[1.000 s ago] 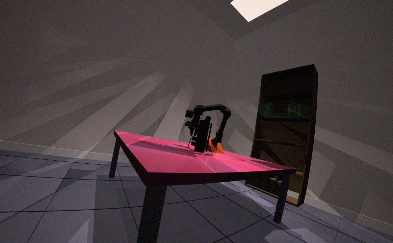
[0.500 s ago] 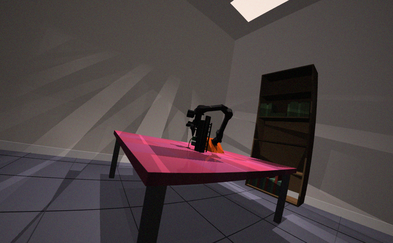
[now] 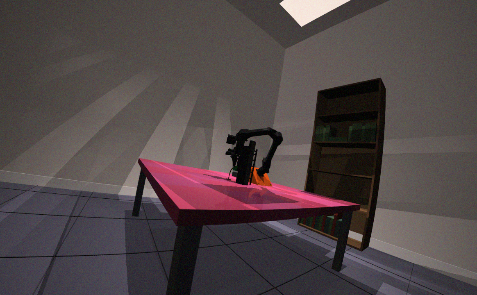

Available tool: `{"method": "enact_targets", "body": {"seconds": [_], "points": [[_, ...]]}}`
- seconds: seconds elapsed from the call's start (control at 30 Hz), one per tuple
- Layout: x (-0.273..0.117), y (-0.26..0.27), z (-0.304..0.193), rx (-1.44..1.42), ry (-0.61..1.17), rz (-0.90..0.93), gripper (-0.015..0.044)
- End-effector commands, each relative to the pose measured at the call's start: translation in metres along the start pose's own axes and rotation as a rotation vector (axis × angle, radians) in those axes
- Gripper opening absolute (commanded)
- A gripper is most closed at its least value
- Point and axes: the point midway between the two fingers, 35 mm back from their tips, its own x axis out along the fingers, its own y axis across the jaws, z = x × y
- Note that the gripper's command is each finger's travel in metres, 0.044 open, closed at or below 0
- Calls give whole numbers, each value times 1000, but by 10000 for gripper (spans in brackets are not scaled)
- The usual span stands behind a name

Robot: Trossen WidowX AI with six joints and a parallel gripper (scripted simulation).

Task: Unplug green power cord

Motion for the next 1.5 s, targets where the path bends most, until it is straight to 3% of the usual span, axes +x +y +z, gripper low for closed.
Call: {"method": "enact_targets", "body": {"seconds": [0.0, 0.3, 1.47], "points": [[0, 0, 0, -1, 0, 1, 75], [0, 0, 0, -1, 0, 1, 0], [-6, 1, 54, 5, -2, 1, 0]]}}
